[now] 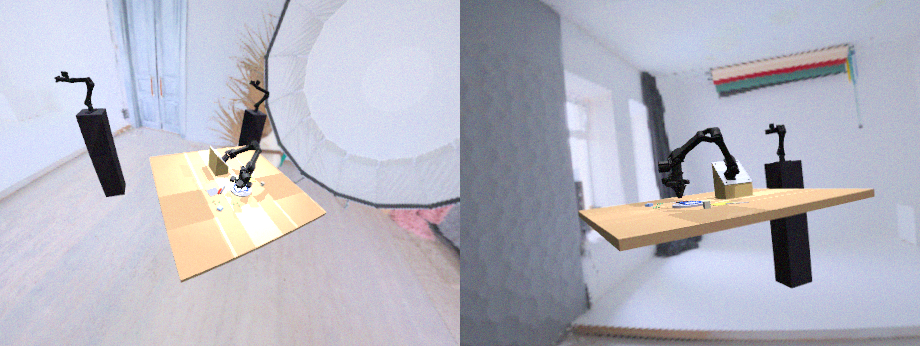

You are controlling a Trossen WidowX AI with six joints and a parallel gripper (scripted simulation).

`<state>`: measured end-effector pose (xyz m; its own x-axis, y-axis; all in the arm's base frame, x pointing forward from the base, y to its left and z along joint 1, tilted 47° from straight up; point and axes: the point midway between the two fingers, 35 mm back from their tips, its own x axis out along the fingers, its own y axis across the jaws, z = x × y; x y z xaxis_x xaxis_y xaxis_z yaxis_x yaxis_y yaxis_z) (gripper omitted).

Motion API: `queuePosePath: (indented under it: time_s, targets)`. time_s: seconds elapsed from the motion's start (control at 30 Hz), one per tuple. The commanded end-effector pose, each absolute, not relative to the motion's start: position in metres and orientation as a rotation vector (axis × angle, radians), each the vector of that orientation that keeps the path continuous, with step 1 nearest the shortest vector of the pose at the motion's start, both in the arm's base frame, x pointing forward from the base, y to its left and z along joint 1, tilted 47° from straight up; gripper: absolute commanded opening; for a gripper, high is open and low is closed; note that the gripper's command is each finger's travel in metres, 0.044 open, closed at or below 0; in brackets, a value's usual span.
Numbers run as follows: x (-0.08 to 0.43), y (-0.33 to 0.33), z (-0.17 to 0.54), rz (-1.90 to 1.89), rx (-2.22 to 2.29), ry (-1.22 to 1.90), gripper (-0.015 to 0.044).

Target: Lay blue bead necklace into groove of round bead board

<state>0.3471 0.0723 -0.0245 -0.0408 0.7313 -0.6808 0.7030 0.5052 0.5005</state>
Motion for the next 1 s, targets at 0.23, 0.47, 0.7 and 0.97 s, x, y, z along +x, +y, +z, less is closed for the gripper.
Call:
queuePosePath:
  time_s: [0.23,0.47,0.7,0.97]
  targets:
    - [0.347,0.068,-0.016,-0.611,1.678,1.826,0.0120]
    - [0.347,0.068,-0.016,-0.611,1.678,1.826,0.0120]
    - [0.347,0.080,-0.026,-0.610,1.678,1.827,0.0120]
    - [0.349,0.079,-0.025,-0.602,1.679,1.820,0.0120]
